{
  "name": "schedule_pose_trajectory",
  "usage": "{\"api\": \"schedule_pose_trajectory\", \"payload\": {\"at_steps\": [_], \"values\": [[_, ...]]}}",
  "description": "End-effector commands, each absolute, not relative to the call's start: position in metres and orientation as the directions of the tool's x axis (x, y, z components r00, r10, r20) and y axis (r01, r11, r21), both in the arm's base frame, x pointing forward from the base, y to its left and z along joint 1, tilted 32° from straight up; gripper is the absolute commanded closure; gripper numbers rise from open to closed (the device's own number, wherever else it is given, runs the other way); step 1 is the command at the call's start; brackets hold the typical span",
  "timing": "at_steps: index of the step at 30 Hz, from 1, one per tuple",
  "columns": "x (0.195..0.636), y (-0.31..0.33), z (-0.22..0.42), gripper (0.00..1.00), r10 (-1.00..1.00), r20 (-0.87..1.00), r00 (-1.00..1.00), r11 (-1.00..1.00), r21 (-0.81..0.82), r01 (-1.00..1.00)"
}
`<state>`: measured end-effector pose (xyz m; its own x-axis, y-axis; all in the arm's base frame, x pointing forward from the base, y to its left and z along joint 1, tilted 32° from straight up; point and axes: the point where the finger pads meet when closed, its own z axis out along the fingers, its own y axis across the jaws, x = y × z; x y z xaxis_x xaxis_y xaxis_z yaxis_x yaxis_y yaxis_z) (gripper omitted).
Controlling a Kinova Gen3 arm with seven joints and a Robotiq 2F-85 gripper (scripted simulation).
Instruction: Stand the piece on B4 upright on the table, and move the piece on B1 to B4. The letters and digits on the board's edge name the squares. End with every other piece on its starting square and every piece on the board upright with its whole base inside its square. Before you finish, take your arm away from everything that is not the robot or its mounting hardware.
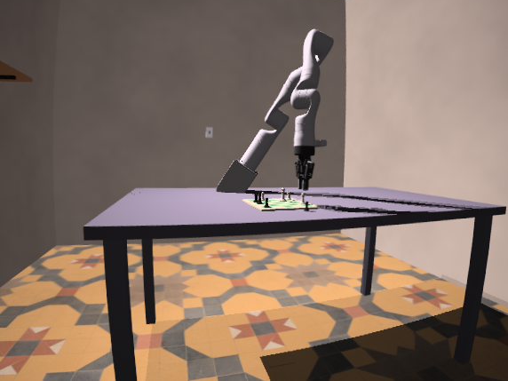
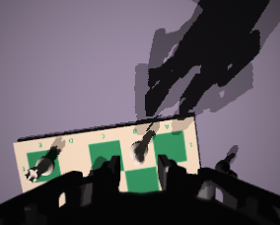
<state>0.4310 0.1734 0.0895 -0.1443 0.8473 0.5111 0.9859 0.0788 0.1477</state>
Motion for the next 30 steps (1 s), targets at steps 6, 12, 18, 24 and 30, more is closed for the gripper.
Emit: {"api": "schedule_pose_trajectory", "payload": {"at_steps": [6,12,18,24,30], "values": [[0.4315,0.1730,0.0900,0.63,0.848,0.511,-0.144,0.078,0.149,0.986],[0.4315,0.1730,0.0900,0.63,0.848,0.511,-0.144,0.078,0.149,0.986],[0.4315,0.1730,0.0900,0.63,0.848,0.511,-0.144,0.078,0.149,0.986],[0.4317,0.1741,0.0882,0.63,0.848,0.511,-0.144,0.078,0.149,0.986],[0.4326,0.1791,0.0801,0.63,0.848,0.511,-0.144,0.078,0.149,0.986]]}}
